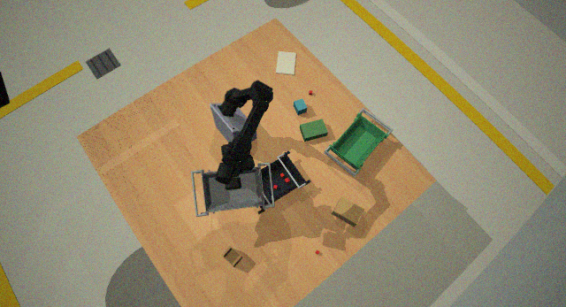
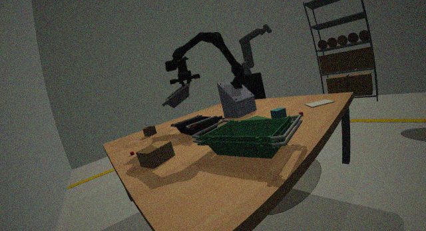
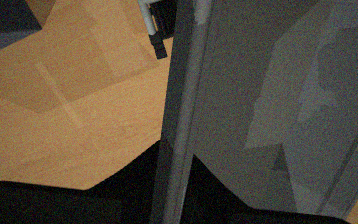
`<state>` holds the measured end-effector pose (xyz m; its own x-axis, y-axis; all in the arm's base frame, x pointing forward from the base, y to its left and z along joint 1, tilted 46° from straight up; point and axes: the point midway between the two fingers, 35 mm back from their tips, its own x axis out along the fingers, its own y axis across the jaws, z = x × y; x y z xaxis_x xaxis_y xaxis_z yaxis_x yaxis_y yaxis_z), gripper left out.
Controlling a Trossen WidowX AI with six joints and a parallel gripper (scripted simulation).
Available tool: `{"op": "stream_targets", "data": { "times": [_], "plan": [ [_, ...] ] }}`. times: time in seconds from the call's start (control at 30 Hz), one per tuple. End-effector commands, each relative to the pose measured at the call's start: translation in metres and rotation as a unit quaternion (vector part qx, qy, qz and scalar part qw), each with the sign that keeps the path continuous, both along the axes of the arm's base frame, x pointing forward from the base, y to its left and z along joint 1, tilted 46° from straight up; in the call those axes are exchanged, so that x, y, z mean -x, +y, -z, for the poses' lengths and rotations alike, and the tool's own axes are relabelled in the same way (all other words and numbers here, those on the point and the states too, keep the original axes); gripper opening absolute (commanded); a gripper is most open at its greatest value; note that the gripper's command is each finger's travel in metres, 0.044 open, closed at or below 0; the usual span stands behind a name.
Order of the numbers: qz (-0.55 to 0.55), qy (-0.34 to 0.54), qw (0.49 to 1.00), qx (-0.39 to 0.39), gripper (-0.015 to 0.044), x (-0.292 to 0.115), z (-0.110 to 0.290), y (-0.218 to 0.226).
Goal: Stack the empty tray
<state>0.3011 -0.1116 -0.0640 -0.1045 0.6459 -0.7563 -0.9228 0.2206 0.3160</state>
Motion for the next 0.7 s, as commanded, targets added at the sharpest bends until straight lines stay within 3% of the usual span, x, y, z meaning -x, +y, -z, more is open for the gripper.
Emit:
{"op": "stream_targets", "data": {
  "times": [0.0, 0.67],
  "plan": [
    [-0.016, -0.032, 0.999, -0.003, 0.0000, -0.012, -0.018, 0.014],
    [-0.115, -0.114, 0.986, -0.045, 0.0000, -0.033, -0.076, 0.106]
  ]
}}
